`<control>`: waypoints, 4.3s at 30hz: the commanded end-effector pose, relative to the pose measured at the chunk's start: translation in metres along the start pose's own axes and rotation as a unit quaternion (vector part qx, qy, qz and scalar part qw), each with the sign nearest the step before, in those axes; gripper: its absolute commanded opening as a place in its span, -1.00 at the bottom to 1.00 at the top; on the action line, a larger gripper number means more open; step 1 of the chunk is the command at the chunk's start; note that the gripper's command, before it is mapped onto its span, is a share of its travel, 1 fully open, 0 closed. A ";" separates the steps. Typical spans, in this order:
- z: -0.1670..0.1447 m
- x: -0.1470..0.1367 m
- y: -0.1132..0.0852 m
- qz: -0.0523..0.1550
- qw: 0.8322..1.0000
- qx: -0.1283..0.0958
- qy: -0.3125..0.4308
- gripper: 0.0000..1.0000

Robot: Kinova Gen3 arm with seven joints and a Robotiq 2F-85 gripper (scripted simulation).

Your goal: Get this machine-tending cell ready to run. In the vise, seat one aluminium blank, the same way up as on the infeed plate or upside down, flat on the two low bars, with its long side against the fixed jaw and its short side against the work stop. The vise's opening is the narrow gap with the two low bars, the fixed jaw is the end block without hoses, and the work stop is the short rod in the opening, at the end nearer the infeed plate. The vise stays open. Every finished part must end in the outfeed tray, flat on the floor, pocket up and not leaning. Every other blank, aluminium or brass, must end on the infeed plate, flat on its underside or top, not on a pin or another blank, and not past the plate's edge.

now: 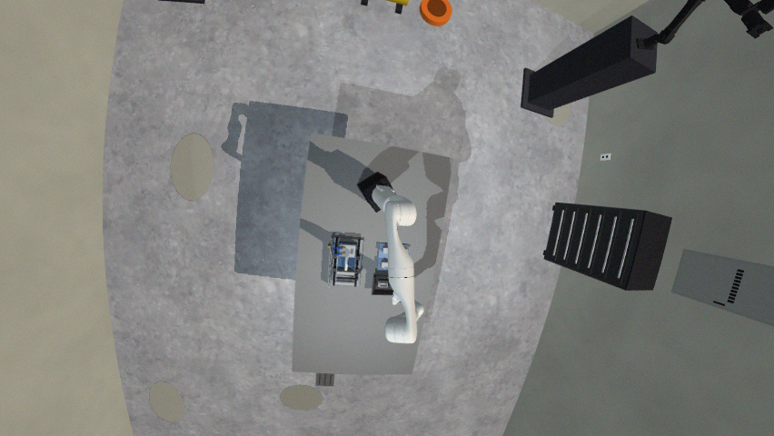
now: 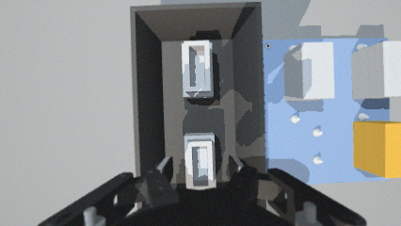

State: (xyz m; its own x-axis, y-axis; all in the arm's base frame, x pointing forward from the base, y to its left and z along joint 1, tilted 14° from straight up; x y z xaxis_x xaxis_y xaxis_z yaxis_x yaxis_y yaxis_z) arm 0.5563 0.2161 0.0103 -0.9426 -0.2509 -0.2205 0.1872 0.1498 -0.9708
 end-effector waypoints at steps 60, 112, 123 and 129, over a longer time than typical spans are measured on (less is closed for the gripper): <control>0.000 -0.001 -0.146 0.002 1.000 0.000 0.000 -1.00; 0.034 0.204 -0.144 0.000 1.000 0.001 -0.002 -1.00; 0.038 0.232 -0.146 0.001 1.000 0.001 -0.001 -1.00; 0.038 0.235 -0.146 0.001 1.000 0.000 0.000 -1.00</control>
State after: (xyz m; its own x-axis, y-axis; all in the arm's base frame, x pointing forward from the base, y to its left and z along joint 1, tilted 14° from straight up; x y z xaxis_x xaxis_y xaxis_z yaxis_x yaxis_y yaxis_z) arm 0.3212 0.0947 0.0964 -0.9508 -0.2396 -0.1965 0.1649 0.1457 -0.9755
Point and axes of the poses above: the point where the finger pads meet when closed, its own y axis out along the fingers, its own x axis across the jaws, z = x × y, the point moved 7 cm from there along -y, back along the fingers, and after that the axes turned 15 degrees about -y, right-handed, at the moved point
